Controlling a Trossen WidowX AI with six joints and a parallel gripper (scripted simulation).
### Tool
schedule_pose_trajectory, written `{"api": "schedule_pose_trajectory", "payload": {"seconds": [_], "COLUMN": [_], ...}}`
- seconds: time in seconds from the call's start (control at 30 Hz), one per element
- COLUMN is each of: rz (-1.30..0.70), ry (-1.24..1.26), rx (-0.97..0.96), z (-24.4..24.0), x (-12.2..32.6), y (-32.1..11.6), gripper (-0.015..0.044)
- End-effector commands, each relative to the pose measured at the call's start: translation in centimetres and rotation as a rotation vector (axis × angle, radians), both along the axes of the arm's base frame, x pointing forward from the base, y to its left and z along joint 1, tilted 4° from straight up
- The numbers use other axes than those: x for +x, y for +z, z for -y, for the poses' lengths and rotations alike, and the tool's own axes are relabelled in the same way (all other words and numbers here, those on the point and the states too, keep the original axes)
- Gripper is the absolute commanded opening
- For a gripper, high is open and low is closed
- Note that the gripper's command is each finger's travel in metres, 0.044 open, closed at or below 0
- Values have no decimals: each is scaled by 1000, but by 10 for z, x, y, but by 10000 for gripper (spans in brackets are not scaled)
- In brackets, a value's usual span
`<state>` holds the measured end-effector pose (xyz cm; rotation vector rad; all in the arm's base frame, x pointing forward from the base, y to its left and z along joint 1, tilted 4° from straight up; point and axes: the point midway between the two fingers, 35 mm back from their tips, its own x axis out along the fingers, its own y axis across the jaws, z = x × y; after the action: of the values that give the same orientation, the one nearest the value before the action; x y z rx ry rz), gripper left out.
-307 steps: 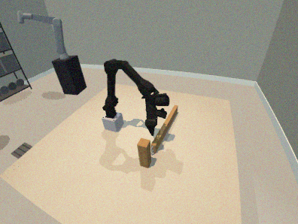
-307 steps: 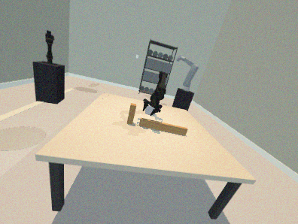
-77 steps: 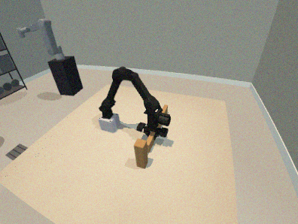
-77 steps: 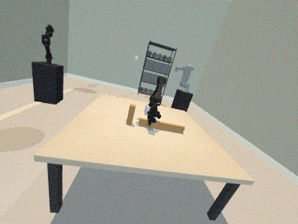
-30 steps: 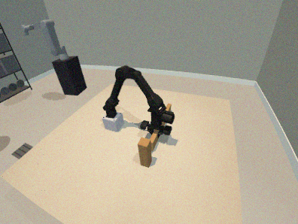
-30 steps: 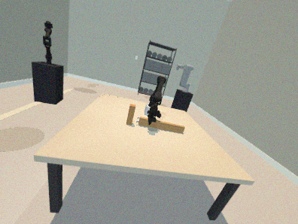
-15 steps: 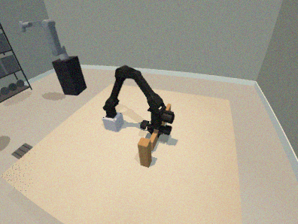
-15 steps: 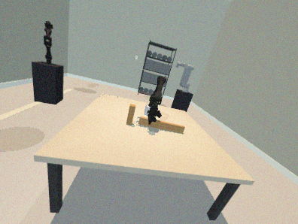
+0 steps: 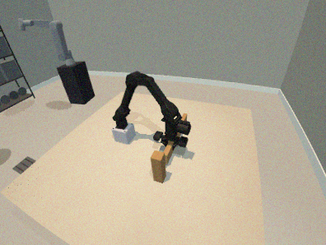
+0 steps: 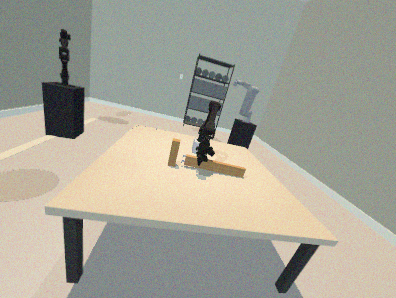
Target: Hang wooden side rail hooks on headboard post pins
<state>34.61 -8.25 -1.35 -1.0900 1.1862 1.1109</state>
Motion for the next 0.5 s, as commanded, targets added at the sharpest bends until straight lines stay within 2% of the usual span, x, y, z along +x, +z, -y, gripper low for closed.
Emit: {"api": "schedule_pose_trajectory", "payload": {"seconds": [0.0, 0.47], "rz": [13, 13], "ry": [7, 7], "rx": [-2, -2], "z": [1, 1], "x": [3, 3], "y": [5, 7], "gripper": [0, 0]}}
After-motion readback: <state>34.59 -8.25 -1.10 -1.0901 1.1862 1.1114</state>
